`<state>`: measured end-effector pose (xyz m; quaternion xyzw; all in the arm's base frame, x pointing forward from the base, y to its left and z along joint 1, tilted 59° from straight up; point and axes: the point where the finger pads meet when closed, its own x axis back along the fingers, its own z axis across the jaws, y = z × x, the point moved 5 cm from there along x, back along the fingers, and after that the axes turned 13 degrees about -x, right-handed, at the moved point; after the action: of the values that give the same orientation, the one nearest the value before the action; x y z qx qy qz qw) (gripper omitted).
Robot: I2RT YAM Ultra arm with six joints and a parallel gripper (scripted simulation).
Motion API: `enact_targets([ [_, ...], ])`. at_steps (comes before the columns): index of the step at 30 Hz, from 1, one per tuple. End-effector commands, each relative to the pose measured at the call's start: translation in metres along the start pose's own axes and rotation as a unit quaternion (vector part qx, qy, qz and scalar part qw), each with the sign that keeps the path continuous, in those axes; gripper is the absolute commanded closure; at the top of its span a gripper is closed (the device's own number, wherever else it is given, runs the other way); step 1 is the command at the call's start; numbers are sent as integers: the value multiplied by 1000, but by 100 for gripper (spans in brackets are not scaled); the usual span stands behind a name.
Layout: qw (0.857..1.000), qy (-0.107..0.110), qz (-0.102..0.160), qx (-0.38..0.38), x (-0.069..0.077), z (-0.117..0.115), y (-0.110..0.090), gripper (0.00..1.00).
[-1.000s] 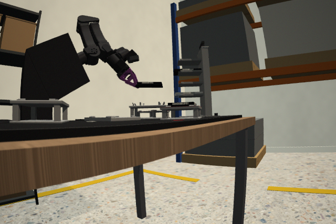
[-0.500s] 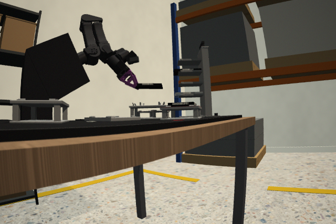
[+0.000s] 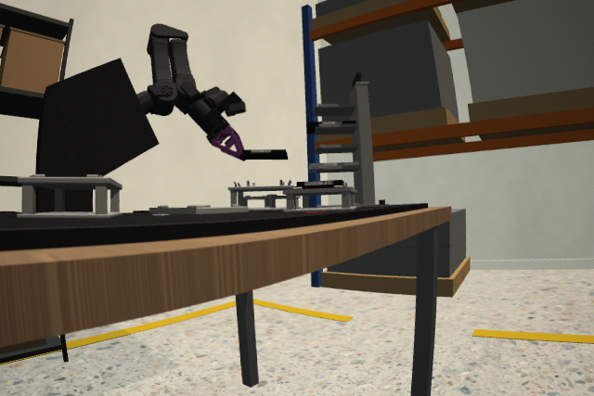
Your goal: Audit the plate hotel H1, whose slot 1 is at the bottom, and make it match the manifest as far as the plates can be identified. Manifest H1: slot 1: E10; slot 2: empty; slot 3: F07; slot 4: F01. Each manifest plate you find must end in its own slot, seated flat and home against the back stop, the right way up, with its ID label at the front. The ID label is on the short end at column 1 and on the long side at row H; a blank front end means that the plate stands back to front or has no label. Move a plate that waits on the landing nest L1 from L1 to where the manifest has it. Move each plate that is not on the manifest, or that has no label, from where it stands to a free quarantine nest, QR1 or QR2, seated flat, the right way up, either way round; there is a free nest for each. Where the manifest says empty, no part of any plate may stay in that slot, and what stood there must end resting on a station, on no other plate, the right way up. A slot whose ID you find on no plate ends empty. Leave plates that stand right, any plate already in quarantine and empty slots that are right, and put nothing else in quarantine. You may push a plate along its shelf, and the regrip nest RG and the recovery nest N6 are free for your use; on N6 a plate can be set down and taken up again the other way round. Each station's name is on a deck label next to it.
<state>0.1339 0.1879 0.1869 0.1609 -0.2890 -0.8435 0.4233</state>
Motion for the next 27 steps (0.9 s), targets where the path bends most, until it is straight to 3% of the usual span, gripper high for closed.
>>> enact_targets([
  [1,1000,6,-20,0,-1,4,6,14],
  [27,1000,10,-23,-1,-10,5,1,14],
])
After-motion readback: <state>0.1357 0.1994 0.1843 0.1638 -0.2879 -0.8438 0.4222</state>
